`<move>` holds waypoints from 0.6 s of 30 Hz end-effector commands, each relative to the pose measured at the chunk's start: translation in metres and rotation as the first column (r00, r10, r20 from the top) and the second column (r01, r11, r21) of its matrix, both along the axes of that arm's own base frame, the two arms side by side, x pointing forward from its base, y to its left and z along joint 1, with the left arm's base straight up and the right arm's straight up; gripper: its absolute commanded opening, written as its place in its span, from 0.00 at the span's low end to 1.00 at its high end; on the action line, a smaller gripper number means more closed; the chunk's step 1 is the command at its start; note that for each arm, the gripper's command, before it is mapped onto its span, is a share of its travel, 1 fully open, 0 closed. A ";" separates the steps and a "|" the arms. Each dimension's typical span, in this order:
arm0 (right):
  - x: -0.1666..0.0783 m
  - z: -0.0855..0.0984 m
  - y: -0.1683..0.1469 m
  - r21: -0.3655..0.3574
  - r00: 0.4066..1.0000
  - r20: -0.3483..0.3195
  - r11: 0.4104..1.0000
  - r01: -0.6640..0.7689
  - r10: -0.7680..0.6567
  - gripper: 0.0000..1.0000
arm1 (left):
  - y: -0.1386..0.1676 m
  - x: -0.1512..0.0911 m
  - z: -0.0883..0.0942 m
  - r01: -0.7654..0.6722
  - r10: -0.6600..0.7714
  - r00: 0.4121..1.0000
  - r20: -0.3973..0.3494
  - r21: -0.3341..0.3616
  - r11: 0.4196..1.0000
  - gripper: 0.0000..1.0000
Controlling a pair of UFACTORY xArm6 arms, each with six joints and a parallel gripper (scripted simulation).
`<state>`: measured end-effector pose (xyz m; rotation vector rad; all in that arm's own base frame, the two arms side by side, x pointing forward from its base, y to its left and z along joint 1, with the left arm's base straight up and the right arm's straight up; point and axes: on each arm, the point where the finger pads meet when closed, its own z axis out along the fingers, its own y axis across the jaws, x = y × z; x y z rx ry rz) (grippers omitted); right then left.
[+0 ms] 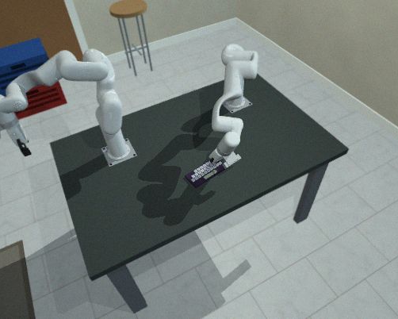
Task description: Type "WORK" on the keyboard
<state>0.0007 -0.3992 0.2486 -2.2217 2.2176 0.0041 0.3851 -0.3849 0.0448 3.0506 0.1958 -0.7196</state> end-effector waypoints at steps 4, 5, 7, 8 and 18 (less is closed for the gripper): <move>0.000 0.001 -0.001 -0.004 1.000 0.000 1.000 0.000 0.000 1.00 | 0.017 0.003 0.004 -0.007 0.008 1.000 0.028 -0.024 1.000 0.00; 0.000 0.001 -0.001 -0.004 1.000 0.000 1.000 0.000 0.000 1.00 | 0.017 0.003 0.004 -0.007 0.008 1.000 0.028 -0.024 1.000 0.00; 0.000 0.001 -0.001 -0.004 1.000 0.000 1.000 0.000 0.000 1.00 | 0.017 0.003 0.003 -0.007 0.008 1.000 0.028 -0.024 1.000 0.00; 0.000 0.001 -0.001 -0.004 1.000 0.000 1.000 0.000 0.000 1.00 | 0.017 0.003 0.003 -0.007 0.008 1.000 0.028 -0.024 1.000 0.00; 0.000 0.001 -0.001 -0.004 1.000 0.000 1.000 0.000 0.000 1.00 | 0.017 0.003 0.000 -0.007 0.008 1.000 0.028 -0.024 1.000 0.00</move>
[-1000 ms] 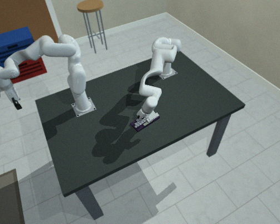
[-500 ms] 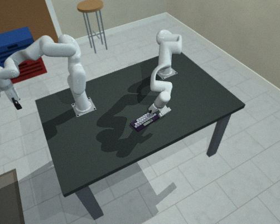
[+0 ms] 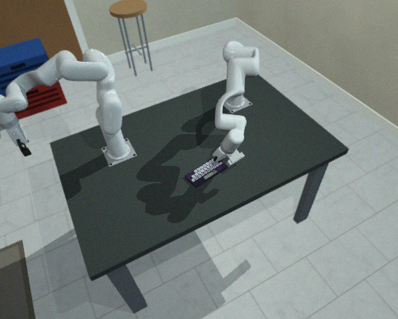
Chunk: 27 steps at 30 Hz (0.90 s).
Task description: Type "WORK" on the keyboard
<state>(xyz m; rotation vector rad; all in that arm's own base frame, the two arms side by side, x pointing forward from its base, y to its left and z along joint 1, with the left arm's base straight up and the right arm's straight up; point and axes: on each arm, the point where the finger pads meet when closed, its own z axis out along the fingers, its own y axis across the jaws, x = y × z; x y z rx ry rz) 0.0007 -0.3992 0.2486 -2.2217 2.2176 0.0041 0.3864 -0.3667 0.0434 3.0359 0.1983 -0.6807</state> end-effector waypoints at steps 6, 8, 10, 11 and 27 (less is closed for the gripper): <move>0.000 0.001 -0.001 -0.004 1.000 0.000 1.000 0.000 0.000 1.00 | -0.001 0.002 0.001 0.000 0.000 1.000 0.005 -0.004 1.000 0.00; 0.000 0.001 -0.001 -0.004 1.000 0.000 1.000 0.000 0.000 1.00 | -0.001 0.002 0.001 0.000 0.000 1.000 0.005 -0.004 1.000 0.00; 0.000 0.001 -0.001 -0.004 1.000 0.000 1.000 0.000 0.000 1.00 | -0.001 0.002 0.001 0.000 0.000 1.000 0.005 -0.004 1.000 0.00; 0.000 0.001 -0.001 -0.004 1.000 0.000 1.000 0.000 0.000 1.00 | -0.001 0.002 0.000 0.000 0.000 1.000 0.005 -0.004 1.000 0.00; 0.000 0.001 -0.001 -0.004 1.000 0.000 1.000 0.000 0.000 1.00 | -0.001 0.002 -0.001 0.000 0.000 1.000 0.005 -0.004 1.000 0.00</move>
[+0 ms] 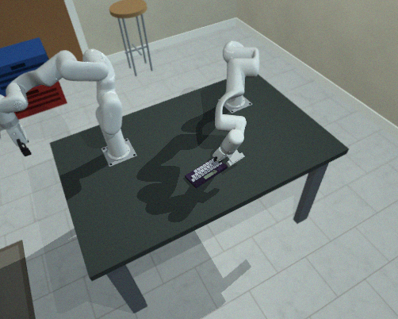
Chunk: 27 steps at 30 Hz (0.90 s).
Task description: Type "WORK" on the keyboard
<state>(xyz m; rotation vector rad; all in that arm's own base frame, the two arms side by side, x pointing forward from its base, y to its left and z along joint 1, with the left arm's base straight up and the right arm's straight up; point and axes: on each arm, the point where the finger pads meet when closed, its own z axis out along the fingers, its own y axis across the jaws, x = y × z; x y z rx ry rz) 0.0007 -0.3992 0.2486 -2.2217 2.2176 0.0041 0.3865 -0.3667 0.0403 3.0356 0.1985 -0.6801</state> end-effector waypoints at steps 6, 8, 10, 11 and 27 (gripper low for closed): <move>0.000 0.001 -0.001 -0.004 1.000 0.000 1.000 0.000 0.000 1.00 | -0.001 0.001 0.001 0.000 0.000 1.000 0.005 -0.003 1.000 0.00; 0.000 0.001 -0.001 -0.004 1.000 0.000 1.000 0.000 0.000 1.00 | -0.001 0.001 0.001 0.000 0.000 1.000 0.005 -0.003 1.000 0.00; 0.000 0.001 -0.001 -0.004 1.000 0.000 1.000 0.000 0.000 1.00 | -0.001 0.001 0.001 0.000 0.000 1.000 0.005 -0.003 1.000 0.00; 0.000 0.001 -0.001 -0.004 1.000 0.000 1.000 0.000 0.000 1.00 | -0.001 0.001 0.001 0.000 0.000 1.000 0.005 -0.003 1.000 0.00; 0.000 0.001 -0.001 -0.004 1.000 0.000 1.000 0.000 0.000 1.00 | -0.001 0.001 0.009 0.000 0.000 1.000 0.005 -0.003 1.000 0.00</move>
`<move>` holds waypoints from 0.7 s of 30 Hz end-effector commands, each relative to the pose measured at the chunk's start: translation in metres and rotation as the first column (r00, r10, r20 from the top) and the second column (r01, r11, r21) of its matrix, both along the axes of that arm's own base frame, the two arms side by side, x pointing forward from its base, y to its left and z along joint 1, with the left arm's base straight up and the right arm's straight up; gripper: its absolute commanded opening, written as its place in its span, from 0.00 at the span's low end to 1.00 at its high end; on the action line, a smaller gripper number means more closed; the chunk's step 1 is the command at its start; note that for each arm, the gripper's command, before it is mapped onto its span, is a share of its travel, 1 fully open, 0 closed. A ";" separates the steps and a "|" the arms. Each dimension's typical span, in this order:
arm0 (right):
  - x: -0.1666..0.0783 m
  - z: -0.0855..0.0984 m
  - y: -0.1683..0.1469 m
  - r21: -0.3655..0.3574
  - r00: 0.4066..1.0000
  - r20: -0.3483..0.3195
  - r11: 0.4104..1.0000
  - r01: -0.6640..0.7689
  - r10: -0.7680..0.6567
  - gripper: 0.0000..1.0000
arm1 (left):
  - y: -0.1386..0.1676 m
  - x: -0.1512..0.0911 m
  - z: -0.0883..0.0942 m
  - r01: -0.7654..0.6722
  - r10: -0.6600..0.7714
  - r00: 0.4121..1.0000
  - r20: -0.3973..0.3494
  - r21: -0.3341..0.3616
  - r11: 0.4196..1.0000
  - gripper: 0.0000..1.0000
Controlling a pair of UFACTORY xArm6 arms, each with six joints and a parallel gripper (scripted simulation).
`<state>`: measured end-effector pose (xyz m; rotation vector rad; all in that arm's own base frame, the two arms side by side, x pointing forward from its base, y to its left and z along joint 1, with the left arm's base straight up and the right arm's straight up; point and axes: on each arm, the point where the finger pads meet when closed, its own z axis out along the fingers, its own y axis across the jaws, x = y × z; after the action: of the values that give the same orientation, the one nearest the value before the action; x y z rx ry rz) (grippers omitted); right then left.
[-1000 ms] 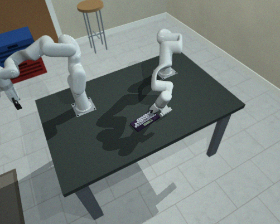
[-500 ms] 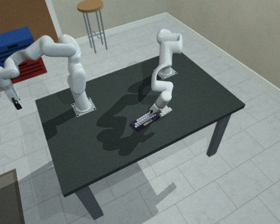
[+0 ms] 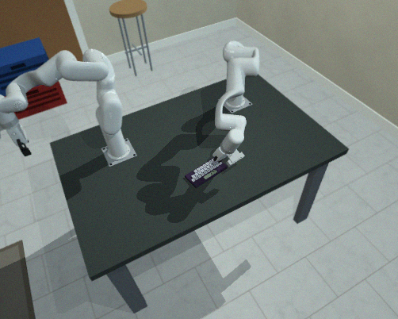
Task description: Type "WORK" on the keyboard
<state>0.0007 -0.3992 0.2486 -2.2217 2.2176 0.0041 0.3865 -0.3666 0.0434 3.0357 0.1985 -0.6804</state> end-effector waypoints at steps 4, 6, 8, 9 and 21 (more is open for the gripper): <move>0.000 0.001 -0.001 -0.004 1.000 0.000 1.000 0.000 0.000 1.00 | -0.002 0.001 0.006 0.000 0.000 1.000 0.005 -0.004 1.000 0.00; 0.000 0.001 -0.001 -0.004 1.000 0.000 1.000 0.000 0.000 1.00 | -0.006 0.001 0.006 0.000 0.000 1.000 0.005 -0.004 1.000 0.00; 0.000 0.001 -0.001 -0.004 1.000 0.000 1.000 0.000 0.000 1.00 | -0.013 0.000 0.006 0.000 0.000 1.000 0.005 -0.004 1.000 0.00; 0.000 0.001 -0.001 -0.004 1.000 0.000 1.000 0.000 0.000 1.00 | -0.013 0.000 0.006 0.000 0.000 1.000 0.005 -0.004 1.000 0.00; 0.000 0.001 -0.001 -0.004 1.000 0.000 1.000 0.000 0.000 1.00 | -0.061 -0.009 0.006 0.000 0.000 1.000 0.005 -0.004 1.000 0.00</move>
<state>0.0007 -0.3992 0.2486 -2.2217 2.2176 0.0041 0.3785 -0.4084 0.0468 3.0347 0.1976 -0.6772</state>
